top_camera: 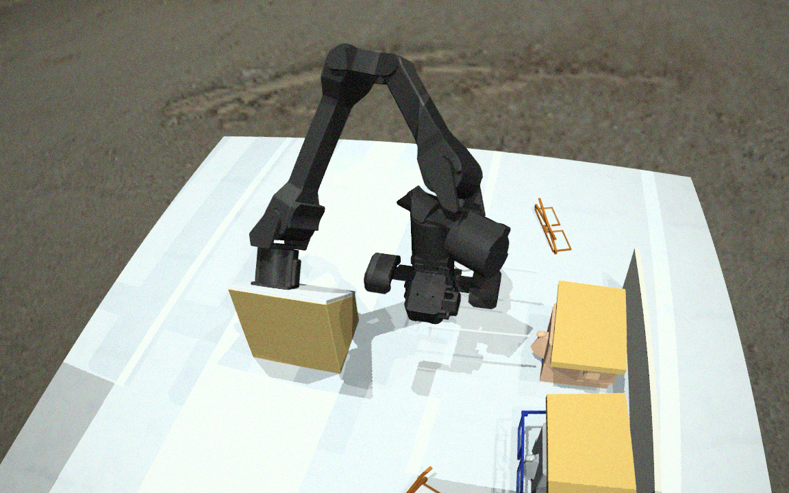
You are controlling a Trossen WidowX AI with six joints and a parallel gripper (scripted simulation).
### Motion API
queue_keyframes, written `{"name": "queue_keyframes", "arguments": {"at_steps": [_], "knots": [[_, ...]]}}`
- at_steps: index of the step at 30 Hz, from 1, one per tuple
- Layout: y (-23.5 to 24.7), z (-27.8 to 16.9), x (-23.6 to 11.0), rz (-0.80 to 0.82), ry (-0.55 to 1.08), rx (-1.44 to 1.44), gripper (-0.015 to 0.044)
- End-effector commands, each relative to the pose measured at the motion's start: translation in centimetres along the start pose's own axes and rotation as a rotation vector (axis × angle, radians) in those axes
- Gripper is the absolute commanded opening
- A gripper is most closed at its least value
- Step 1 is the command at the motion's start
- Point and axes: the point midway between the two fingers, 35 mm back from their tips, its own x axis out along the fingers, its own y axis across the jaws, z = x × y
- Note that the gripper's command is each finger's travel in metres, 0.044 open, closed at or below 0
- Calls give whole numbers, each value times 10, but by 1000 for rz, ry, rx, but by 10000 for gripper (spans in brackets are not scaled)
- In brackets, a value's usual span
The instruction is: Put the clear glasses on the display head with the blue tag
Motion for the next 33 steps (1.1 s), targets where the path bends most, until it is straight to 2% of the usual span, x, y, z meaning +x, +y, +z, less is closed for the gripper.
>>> {"name": "queue_keyframes", "arguments": {"at_steps": [1,33], "knots": [[-2,0,5,-9,-5,10,0],[-2,3,33,-9,11,10,0]]}}
